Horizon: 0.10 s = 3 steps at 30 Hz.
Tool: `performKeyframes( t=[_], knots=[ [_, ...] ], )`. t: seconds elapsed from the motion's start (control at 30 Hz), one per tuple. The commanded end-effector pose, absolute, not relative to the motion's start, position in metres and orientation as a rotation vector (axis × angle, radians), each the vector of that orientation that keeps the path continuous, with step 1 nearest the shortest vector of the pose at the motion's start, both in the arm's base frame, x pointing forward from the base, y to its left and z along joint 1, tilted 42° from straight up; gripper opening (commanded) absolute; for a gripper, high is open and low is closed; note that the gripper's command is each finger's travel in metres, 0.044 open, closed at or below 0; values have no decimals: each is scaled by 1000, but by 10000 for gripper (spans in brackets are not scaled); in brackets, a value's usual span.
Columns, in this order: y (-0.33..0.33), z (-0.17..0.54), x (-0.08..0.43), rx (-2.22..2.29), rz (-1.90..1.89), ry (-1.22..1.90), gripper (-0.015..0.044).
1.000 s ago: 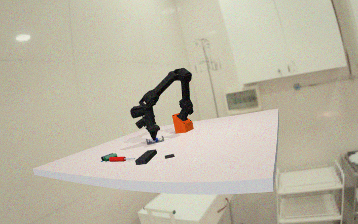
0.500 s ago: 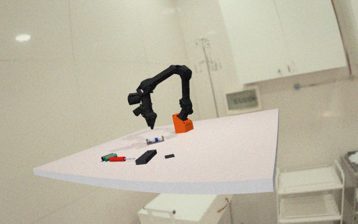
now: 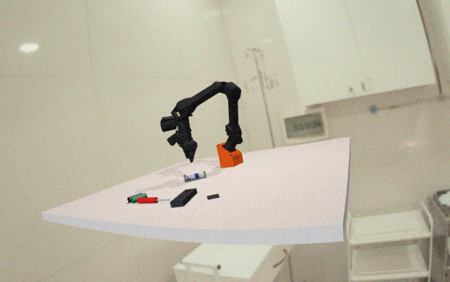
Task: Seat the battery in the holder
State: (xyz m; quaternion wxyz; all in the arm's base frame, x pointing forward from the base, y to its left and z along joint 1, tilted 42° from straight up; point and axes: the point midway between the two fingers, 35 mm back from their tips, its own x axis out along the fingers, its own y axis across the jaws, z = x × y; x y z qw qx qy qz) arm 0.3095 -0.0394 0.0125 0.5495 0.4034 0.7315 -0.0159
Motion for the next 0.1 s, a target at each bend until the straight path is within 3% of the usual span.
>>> performKeyframes(
  t=[0.0,0.07],
  knots=[
    [-40,13,309,947,-38,1733,440],
    [-40,13,309,947,-38,1733,440]
  ],
)
